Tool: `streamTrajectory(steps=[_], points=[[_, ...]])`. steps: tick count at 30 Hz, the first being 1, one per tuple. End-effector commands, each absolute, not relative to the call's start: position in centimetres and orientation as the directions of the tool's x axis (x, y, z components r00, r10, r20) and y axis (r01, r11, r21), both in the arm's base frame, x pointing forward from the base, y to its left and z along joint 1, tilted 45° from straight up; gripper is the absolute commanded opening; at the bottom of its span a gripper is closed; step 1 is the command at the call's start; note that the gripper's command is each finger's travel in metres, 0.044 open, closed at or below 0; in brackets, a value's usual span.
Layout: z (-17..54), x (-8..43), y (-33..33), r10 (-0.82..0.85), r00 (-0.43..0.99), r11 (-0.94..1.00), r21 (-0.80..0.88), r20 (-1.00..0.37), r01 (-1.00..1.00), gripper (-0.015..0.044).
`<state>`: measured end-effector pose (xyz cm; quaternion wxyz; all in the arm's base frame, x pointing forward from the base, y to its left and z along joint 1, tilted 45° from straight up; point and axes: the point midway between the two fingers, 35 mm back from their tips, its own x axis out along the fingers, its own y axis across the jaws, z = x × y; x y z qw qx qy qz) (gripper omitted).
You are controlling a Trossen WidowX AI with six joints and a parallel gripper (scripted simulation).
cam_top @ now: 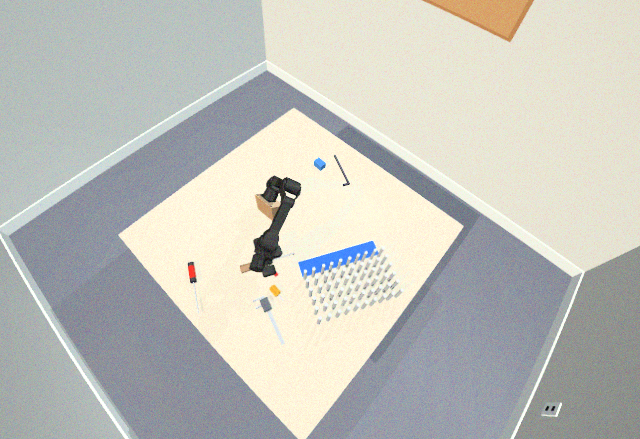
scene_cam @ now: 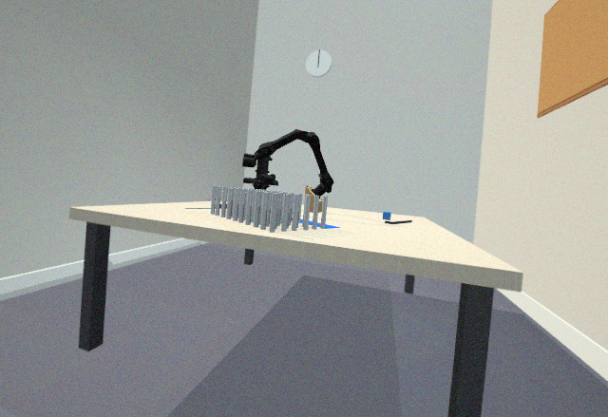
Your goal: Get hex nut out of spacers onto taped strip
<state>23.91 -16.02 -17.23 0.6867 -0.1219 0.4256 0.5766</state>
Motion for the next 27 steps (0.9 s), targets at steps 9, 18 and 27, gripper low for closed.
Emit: streamTrajectory(steps=[9,18,27], points=[[-17.2,24.3,-15.4,0.688,-0.021,0.339,0.347,-0.725,-0.875,0.0],[-18.3,24.3,-14.4,0.688,-0.021,0.337,0.345,-0.725,-0.876,0.0],[-19.4,24.3,-13.4,0.688,-0.021,0.336,0.344,-0.725,-0.877,0.0]])
